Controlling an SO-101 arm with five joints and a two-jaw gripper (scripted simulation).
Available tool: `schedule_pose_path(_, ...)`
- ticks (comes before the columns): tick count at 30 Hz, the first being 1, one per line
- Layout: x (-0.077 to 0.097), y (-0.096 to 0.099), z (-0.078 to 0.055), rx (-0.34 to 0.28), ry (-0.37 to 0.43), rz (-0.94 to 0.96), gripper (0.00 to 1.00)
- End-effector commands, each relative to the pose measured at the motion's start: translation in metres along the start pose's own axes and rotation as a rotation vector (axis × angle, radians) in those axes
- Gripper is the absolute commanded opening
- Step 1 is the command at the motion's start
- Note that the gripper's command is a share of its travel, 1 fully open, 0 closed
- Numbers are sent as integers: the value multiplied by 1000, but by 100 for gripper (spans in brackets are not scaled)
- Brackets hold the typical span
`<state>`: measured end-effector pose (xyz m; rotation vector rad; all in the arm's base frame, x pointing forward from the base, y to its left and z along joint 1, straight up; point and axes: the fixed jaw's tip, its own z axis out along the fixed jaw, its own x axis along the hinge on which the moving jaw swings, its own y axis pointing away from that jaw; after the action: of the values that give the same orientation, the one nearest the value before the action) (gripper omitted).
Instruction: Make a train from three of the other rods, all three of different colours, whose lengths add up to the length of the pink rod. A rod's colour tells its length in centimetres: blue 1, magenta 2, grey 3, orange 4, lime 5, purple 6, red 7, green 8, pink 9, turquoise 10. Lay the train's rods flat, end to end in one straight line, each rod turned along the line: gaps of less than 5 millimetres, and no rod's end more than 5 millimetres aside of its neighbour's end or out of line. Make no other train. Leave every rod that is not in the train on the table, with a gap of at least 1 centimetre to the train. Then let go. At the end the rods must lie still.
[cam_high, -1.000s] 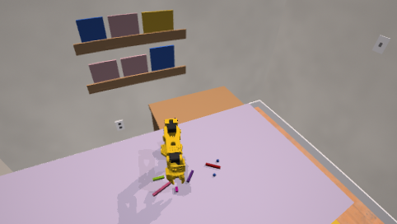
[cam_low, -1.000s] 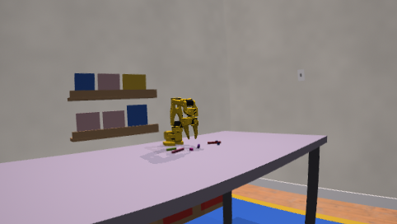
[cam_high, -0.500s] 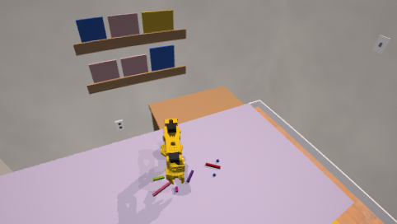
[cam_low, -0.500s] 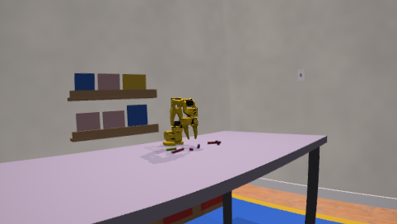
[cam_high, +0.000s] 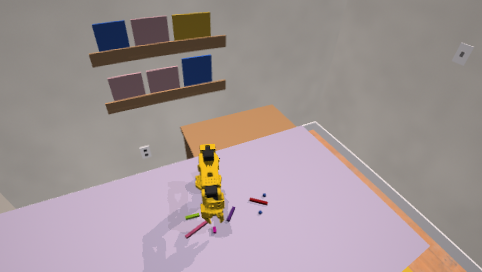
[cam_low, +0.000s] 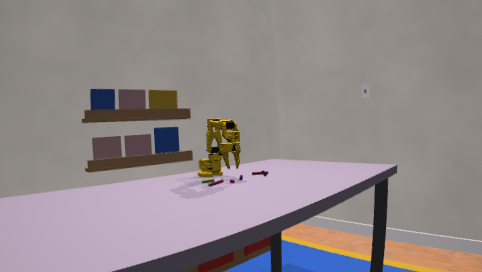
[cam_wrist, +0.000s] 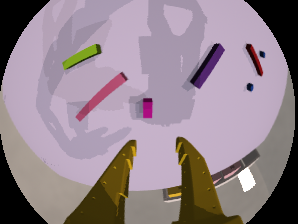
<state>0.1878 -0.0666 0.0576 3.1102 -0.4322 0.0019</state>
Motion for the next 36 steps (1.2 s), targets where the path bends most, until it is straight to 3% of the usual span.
schedule_pose_path(1, 11, 2, -18, -2, 118, 0, 19)
schedule_pose_path(11, 13, 2, -13, -2, 118, 0, 19)
schedule_pose_path(36, 17, 2, 27, -2, 118, 0, 19)
